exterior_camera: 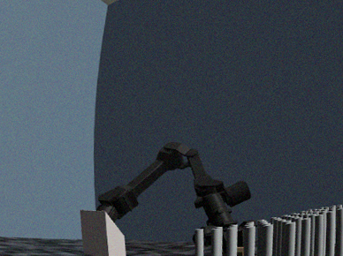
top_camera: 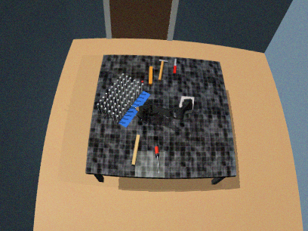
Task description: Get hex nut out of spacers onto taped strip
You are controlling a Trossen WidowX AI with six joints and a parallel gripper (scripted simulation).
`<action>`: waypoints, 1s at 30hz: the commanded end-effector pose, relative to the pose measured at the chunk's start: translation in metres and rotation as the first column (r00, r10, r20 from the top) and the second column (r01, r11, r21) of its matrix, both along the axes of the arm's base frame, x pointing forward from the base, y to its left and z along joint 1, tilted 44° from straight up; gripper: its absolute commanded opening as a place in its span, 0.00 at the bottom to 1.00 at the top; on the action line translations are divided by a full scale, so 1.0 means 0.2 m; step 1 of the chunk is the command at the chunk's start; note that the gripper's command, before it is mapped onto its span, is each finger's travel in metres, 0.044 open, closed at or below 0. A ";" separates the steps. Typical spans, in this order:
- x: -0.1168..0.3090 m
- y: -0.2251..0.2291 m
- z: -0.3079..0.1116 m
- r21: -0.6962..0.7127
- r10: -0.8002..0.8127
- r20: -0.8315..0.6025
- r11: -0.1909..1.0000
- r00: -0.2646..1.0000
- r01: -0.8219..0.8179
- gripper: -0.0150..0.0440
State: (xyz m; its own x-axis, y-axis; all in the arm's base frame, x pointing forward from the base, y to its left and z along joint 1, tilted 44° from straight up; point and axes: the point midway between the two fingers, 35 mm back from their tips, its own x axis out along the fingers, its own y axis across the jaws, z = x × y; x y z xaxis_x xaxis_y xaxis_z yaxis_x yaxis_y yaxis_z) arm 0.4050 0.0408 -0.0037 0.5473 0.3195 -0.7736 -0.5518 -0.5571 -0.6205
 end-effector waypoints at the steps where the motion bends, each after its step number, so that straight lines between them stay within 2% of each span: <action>1: -0.02 0.00 0.00 -0.001 -0.005 -0.001 1.000 1.000 0.005 0.25; 30: -0.10 0.05 0.04 0.000 -0.005 -0.002 1.000 1.000 0.005 0.25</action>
State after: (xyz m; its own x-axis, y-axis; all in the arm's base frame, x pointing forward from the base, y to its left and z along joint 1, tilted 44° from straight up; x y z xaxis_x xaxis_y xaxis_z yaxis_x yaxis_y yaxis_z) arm 0.3876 0.0507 0.0029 0.5466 0.3199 -0.7739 -0.5524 -0.5567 -0.6204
